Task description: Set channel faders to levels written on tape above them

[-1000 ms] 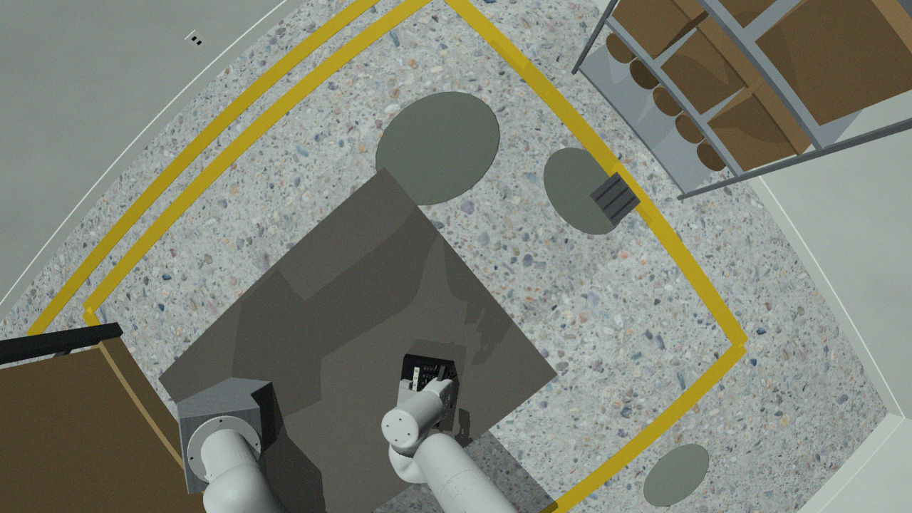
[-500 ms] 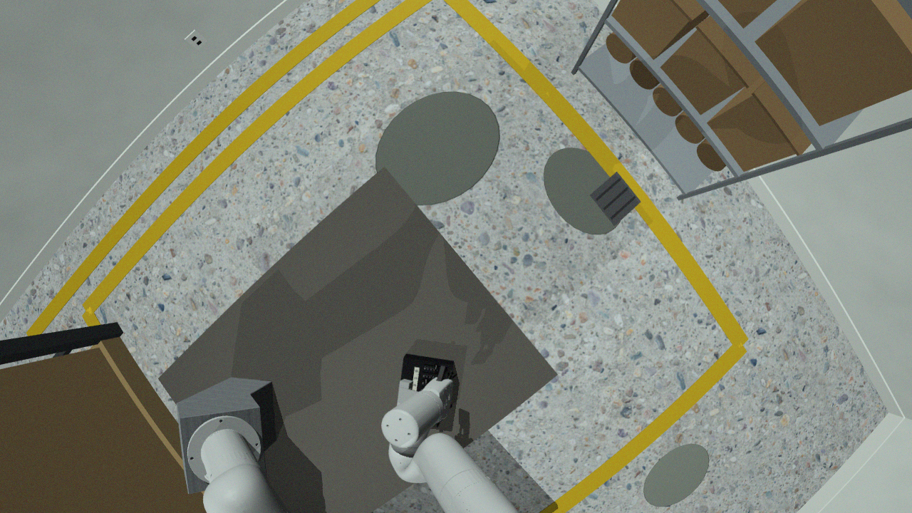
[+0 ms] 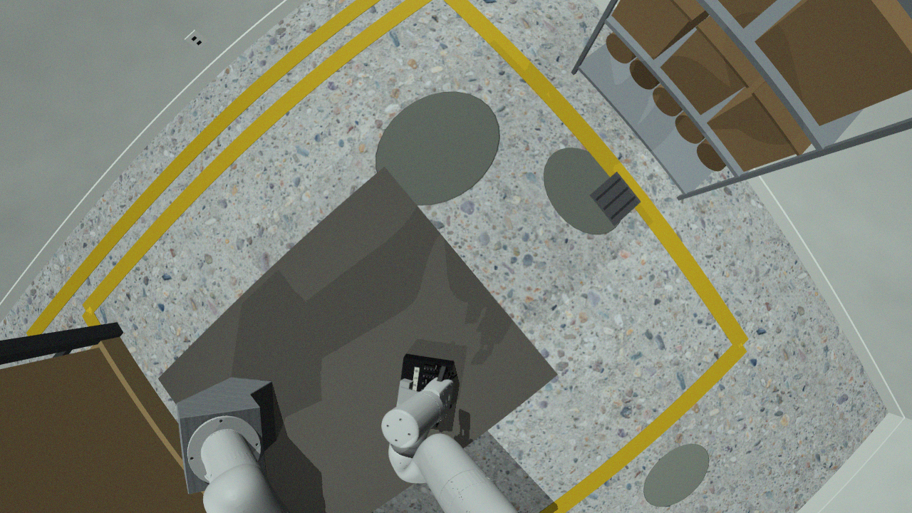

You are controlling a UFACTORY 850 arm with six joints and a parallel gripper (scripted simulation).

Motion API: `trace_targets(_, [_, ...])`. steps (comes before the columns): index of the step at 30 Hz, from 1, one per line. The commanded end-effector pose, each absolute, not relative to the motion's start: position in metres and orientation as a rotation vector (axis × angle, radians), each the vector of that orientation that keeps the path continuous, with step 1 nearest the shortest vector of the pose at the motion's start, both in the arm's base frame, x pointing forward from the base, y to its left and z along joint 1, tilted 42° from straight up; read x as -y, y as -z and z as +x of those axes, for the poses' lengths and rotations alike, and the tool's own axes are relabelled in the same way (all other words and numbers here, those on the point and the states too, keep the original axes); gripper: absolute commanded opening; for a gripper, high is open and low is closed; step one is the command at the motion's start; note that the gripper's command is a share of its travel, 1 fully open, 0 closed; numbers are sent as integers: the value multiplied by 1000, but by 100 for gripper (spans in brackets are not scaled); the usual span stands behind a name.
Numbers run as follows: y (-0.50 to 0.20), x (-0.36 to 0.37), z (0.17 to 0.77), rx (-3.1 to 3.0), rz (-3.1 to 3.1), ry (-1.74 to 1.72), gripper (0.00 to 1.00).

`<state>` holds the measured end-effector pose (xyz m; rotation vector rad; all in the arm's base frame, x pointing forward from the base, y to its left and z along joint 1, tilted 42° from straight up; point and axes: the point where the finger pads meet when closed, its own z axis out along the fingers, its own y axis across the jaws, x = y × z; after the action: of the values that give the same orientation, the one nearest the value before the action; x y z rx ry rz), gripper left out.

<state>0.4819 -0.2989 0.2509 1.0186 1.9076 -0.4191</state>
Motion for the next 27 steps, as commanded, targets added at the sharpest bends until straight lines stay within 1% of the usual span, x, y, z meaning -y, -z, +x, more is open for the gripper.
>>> trace_targets(1, [-252, 298, 479, -1867, 1097, 374, 100])
trace_targets(6, [-253, 293, 469, -1723, 1342, 230, 100])
trace_targets(16, [-254, 278, 443, -1532, 1599, 92, 100])
trace_targets(17, [-254, 275, 439, -1450, 1693, 36, 100])
trace_targets(27, [-255, 249, 411, -1144, 1980, -127, 100])
